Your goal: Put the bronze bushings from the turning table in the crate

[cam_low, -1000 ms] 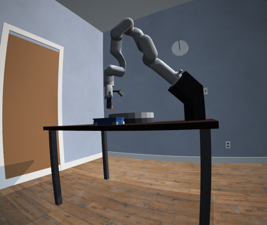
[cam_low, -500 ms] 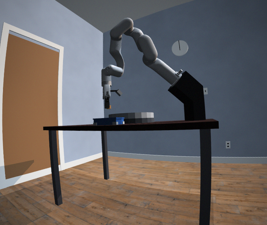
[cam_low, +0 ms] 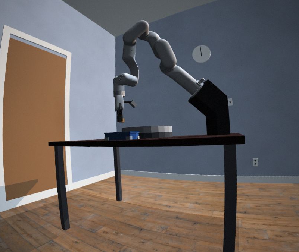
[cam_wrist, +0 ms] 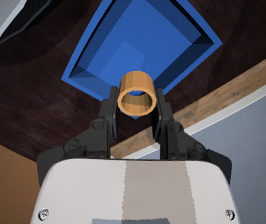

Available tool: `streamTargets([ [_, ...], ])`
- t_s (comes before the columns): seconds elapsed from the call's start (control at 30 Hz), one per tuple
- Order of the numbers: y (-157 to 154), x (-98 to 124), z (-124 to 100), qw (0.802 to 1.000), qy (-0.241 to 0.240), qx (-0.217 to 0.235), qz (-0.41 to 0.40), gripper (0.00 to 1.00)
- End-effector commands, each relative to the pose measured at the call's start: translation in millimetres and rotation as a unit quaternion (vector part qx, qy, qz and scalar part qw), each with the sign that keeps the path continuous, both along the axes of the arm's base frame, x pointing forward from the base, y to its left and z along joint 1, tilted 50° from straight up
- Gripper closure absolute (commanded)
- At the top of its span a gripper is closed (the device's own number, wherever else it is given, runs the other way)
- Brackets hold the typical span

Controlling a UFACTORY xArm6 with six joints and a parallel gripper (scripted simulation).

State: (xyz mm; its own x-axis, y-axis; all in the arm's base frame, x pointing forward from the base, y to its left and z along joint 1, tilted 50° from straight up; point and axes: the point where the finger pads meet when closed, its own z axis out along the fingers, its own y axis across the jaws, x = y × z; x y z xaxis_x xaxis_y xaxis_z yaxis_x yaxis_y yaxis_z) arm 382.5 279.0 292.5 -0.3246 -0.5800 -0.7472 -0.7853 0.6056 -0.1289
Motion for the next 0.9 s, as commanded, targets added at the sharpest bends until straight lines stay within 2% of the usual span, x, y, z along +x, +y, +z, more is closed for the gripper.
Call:
streamTargets([
  [0.0, 4.5, 4.5, -3.6, 1.000, -0.001, 0.001, 0.000, 1.00],
  [0.4, 32.6, 31.2, -35.7, 1.000, -0.001, 0.001, 0.000, 1.00],
  [0.87, 34.7, 33.1, -38.1, 1.000, -0.001, 0.001, 0.000, 1.00],
])
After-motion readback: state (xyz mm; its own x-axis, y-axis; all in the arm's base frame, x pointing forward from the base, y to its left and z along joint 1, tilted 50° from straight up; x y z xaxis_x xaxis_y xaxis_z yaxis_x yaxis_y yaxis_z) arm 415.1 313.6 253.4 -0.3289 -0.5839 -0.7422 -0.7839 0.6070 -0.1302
